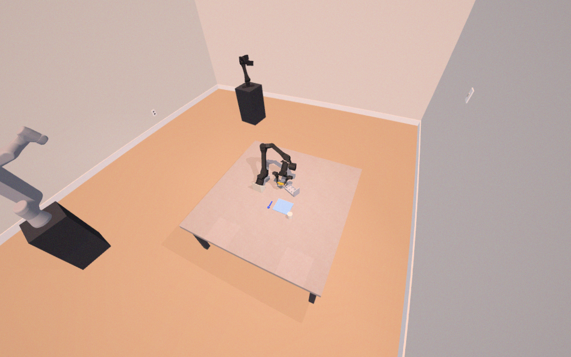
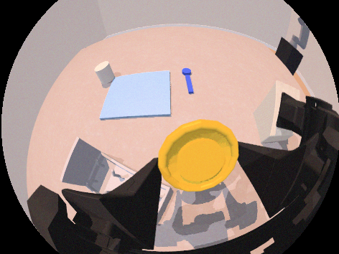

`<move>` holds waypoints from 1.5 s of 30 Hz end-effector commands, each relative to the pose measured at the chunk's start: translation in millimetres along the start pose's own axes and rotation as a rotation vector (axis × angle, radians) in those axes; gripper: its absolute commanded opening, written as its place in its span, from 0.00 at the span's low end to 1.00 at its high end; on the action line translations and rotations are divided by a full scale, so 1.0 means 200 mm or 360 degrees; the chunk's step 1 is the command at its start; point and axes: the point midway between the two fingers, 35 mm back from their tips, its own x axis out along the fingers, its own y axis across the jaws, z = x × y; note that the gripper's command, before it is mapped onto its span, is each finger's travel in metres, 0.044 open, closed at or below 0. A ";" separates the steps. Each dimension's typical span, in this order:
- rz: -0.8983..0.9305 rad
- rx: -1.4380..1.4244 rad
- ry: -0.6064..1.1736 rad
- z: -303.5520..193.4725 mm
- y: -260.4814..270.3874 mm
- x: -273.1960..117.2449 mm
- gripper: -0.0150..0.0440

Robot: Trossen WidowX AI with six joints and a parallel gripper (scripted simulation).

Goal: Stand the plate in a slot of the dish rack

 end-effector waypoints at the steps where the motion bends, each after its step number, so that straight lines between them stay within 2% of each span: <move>1: 0.0074 -0.0089 -0.0147 0.00 0.01 0.03 0.25; 21: 0.0461 -0.0417 -0.0664 -0.03 0.09 0.06 0.25; 45: 0.1104 -0.0599 -0.1088 -0.16 0.13 -0.02 0.25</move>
